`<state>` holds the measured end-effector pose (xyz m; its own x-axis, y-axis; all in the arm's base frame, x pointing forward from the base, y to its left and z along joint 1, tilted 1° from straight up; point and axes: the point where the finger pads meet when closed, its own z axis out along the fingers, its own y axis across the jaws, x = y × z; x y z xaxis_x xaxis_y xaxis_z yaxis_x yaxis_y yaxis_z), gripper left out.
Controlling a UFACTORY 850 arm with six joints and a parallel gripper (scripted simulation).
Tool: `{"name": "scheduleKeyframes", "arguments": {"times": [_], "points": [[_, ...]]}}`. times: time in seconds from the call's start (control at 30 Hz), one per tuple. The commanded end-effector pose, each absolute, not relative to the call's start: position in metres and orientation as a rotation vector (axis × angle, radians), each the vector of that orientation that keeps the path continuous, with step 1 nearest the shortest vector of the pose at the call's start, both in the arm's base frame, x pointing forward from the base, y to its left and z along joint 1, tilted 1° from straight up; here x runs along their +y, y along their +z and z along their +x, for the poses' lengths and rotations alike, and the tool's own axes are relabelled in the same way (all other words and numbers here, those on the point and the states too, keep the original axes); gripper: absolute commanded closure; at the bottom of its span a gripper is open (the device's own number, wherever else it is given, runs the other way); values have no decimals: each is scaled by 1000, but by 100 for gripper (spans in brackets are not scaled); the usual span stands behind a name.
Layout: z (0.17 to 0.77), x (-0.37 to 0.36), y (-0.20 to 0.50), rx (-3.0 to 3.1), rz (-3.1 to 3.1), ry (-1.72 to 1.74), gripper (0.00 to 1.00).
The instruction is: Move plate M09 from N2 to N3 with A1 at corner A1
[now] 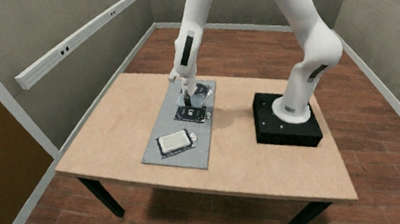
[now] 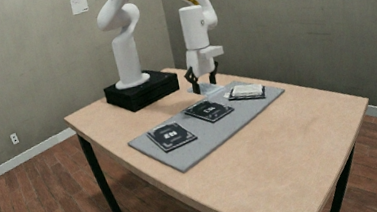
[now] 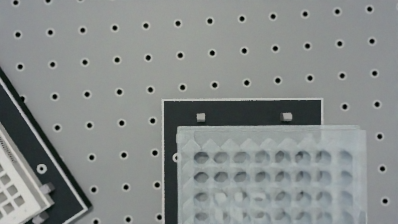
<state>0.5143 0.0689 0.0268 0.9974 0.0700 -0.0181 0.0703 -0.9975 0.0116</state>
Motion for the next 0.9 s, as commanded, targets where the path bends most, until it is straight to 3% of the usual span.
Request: {"name": "scheduleKeyframes", "arguments": {"times": [0.0,0.87], "points": [[515,69,23,110,3128,-24,100],[515,69,-17,110,3128,-24,100]]}}
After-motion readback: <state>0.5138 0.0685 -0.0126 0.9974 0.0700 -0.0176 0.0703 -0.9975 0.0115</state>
